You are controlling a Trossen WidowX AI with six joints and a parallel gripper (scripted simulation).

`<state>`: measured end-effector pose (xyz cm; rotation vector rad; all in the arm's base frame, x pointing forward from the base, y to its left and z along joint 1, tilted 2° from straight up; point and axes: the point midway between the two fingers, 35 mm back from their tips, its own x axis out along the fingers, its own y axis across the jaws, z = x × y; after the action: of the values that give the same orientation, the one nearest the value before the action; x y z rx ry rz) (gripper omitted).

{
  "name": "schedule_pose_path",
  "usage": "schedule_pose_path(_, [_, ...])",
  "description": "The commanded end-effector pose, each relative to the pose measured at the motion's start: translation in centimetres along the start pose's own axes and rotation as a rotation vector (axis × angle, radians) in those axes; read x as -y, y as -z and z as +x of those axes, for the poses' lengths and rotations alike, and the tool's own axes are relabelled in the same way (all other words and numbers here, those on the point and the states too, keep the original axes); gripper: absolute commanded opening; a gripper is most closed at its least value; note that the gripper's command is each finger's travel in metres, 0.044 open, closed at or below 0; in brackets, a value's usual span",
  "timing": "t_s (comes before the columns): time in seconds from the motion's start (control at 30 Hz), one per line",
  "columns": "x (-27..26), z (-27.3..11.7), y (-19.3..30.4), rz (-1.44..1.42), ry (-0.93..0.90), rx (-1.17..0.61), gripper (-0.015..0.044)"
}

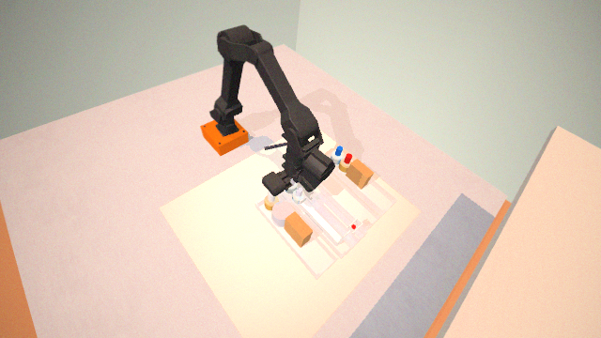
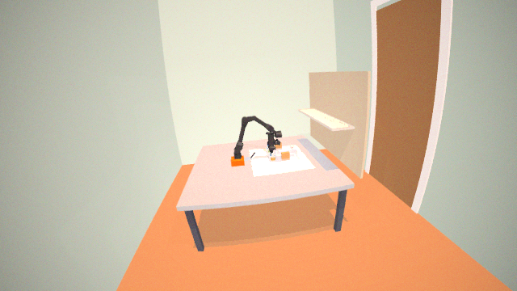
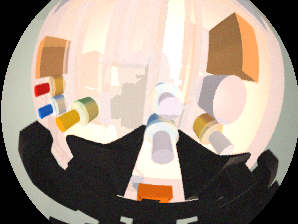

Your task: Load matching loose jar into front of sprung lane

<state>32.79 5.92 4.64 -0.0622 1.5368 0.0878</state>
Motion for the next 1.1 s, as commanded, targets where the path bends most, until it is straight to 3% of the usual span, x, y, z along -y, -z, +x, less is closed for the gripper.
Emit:
schedule_pose_path(0.0, [0.0,0.1,-0.6,-0.006,0.001,0.024,0.0])
schedule_pose_path(1.07, [0.0,1.2,-0.4,-0.006,0.001,0.024,0.0])
